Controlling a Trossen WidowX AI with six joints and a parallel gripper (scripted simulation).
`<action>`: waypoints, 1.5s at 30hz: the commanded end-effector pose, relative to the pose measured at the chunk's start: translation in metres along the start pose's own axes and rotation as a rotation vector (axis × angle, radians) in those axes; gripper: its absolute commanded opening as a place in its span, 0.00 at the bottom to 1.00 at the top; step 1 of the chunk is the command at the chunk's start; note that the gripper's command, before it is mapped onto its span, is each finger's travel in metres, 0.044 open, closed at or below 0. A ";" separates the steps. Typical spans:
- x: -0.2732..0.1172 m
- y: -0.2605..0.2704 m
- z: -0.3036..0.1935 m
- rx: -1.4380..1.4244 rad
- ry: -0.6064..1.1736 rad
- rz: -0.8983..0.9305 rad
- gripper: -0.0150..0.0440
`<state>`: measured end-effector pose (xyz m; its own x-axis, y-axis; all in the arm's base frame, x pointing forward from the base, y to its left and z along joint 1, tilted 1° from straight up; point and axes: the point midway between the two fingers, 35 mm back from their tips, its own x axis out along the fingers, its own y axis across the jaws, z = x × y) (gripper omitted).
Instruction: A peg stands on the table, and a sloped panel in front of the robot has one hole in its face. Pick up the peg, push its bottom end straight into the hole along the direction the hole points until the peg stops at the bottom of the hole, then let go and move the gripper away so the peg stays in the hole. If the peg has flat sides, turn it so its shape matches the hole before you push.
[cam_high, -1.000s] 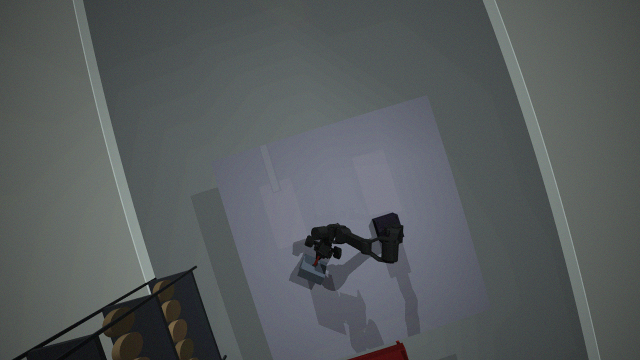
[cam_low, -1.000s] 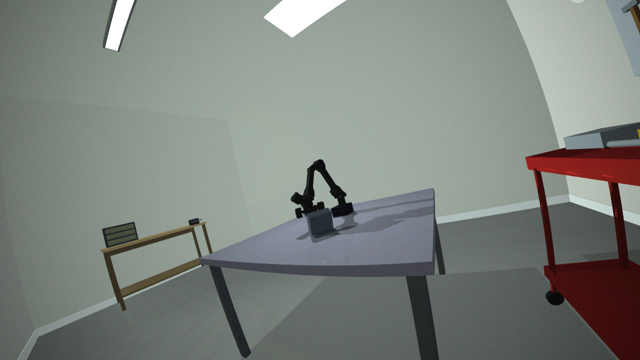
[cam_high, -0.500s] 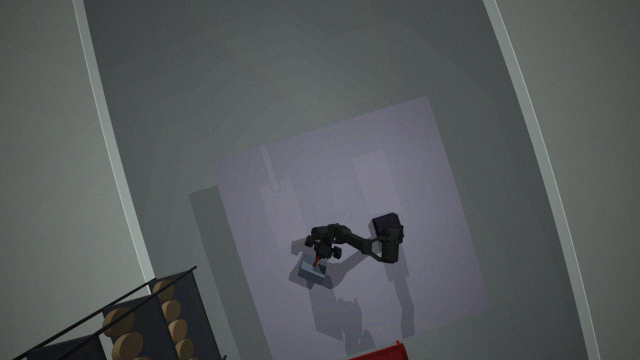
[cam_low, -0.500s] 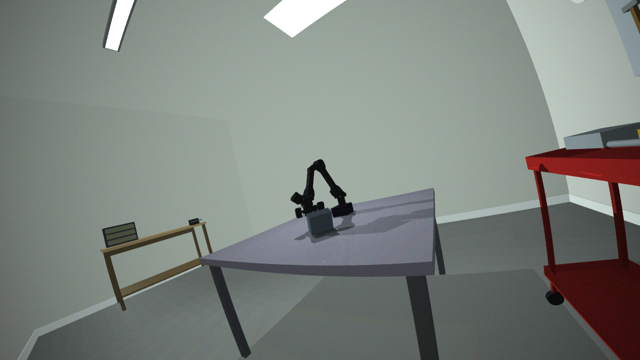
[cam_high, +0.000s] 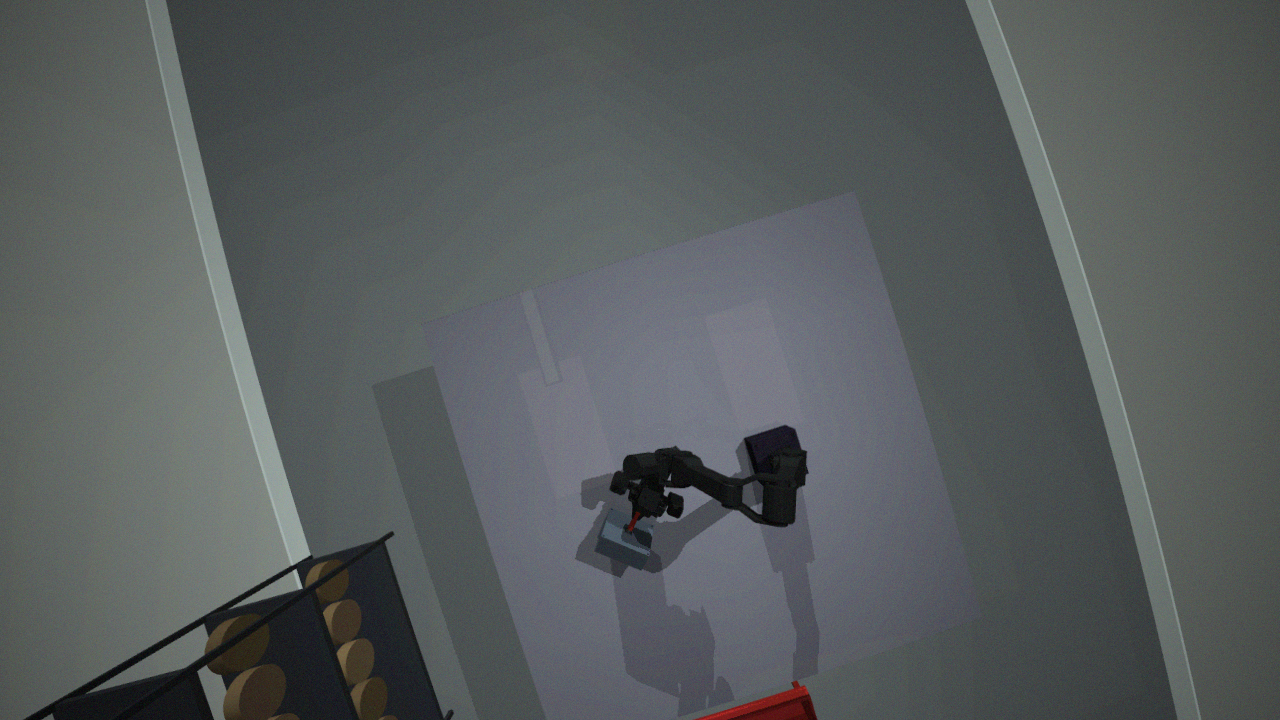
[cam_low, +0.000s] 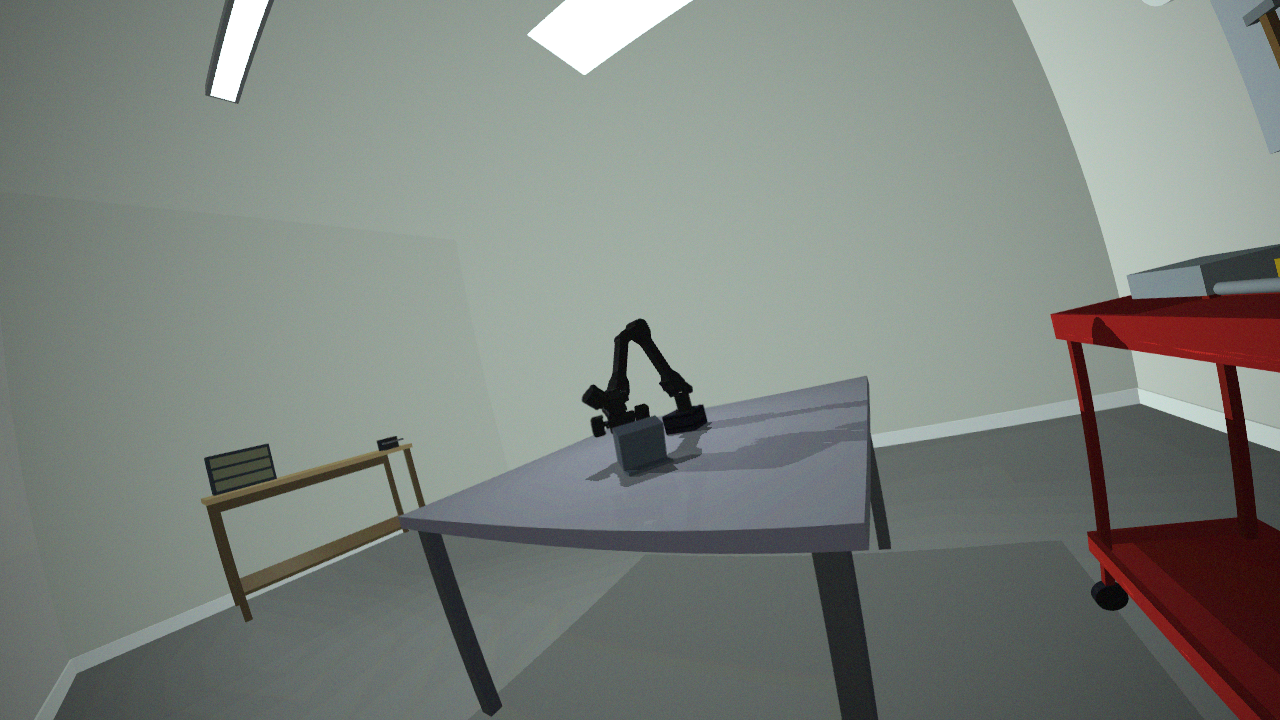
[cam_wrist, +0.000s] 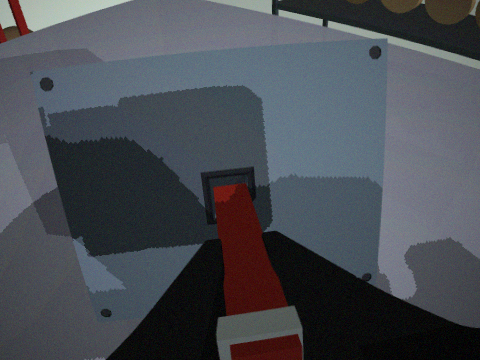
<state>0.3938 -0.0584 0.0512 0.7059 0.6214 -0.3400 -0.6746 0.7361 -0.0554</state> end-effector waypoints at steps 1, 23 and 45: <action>0.003 0.001 -0.002 0.006 0.001 0.001 0.25; 0.013 0.000 -0.003 0.006 0.000 0.001 0.25; 0.028 -0.001 -0.002 0.006 -0.001 0.001 0.25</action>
<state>0.4109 -0.0436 0.0424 0.7050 0.6240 -0.3371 -0.6760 0.7350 -0.0532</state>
